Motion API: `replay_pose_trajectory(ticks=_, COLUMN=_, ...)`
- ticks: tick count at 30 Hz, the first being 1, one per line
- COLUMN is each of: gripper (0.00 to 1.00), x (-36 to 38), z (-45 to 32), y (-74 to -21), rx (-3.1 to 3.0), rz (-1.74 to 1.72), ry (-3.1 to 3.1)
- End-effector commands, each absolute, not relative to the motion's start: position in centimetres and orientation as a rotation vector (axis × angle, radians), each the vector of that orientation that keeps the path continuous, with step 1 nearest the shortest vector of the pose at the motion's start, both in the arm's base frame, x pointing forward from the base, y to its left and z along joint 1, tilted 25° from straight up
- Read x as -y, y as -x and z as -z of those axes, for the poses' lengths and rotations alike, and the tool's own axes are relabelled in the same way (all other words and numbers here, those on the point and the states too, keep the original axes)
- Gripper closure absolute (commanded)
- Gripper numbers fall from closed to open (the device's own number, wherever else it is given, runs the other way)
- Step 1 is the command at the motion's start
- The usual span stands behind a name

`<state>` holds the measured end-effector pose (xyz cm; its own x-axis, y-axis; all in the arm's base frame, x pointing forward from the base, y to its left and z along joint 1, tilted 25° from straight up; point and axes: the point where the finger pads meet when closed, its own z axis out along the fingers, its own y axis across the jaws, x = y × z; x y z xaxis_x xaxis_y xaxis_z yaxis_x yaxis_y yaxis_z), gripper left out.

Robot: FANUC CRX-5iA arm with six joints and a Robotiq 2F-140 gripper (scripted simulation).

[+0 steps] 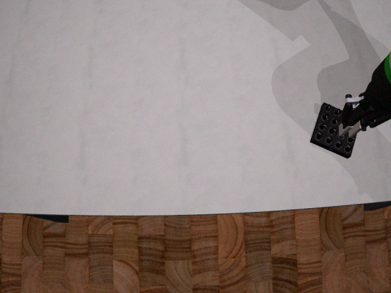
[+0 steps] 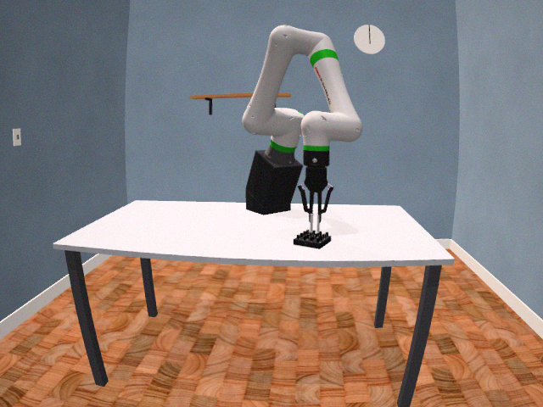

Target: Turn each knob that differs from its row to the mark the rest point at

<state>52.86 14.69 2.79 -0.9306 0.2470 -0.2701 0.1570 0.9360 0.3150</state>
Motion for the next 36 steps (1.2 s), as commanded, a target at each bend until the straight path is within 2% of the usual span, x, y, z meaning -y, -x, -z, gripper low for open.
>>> replay_pose_trajectory(ticks=1, gripper=0.88, x=-14.74, z=-2.61, y=-52.94, rx=-2.784, rz=-0.417, ry=-0.298)
replay_pose_trajectory(ticks=36, gripper=0.88, x=-14.92, z=-2.01, y=-53.15, rx=-2.784, rz=-0.417, ry=-0.298)
